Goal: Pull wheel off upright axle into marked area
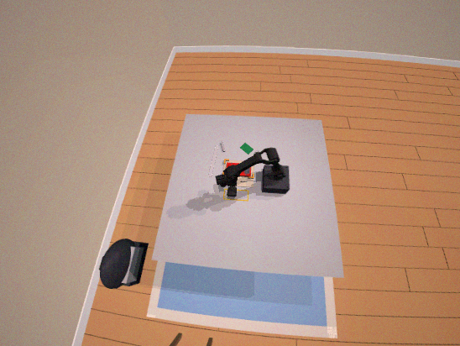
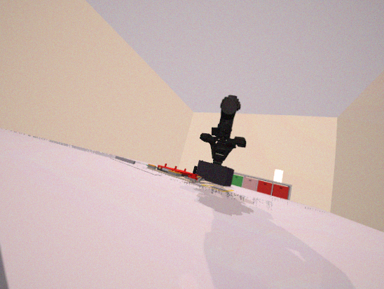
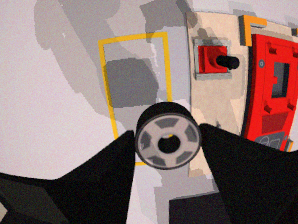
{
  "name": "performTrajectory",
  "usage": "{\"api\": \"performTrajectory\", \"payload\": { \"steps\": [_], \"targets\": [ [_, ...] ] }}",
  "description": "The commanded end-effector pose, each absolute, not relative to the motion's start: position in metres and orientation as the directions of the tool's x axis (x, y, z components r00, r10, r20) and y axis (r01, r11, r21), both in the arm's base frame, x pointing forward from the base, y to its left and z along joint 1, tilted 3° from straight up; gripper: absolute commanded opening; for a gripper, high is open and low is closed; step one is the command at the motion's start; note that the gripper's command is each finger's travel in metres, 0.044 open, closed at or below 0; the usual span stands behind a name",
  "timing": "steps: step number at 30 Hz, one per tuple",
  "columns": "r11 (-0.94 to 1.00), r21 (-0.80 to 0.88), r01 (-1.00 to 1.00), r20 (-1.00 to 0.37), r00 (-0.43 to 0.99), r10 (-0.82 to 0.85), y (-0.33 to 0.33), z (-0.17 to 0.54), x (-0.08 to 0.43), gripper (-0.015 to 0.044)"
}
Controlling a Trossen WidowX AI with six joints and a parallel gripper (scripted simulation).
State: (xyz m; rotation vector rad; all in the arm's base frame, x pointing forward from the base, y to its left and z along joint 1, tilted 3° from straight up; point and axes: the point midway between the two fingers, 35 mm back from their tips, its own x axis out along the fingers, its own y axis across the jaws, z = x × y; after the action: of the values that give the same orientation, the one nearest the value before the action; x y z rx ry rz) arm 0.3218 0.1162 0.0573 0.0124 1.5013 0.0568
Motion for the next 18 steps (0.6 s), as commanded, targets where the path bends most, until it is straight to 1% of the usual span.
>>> {"api": "performTrajectory", "payload": {
  "steps": [1,8,18],
  "targets": [
    [0.999,0.041,-0.027,-0.997,0.069,0.042,0.125,0.058,0.313,0.0],
    [0.999,0.042,-0.027,-0.997,0.069,0.044,0.14,0.059,0.299,0.0],
    [0.999,0.042,-0.027,-0.997,0.069,0.044,0.141,0.039,0.3,0.0]
  ]
}}
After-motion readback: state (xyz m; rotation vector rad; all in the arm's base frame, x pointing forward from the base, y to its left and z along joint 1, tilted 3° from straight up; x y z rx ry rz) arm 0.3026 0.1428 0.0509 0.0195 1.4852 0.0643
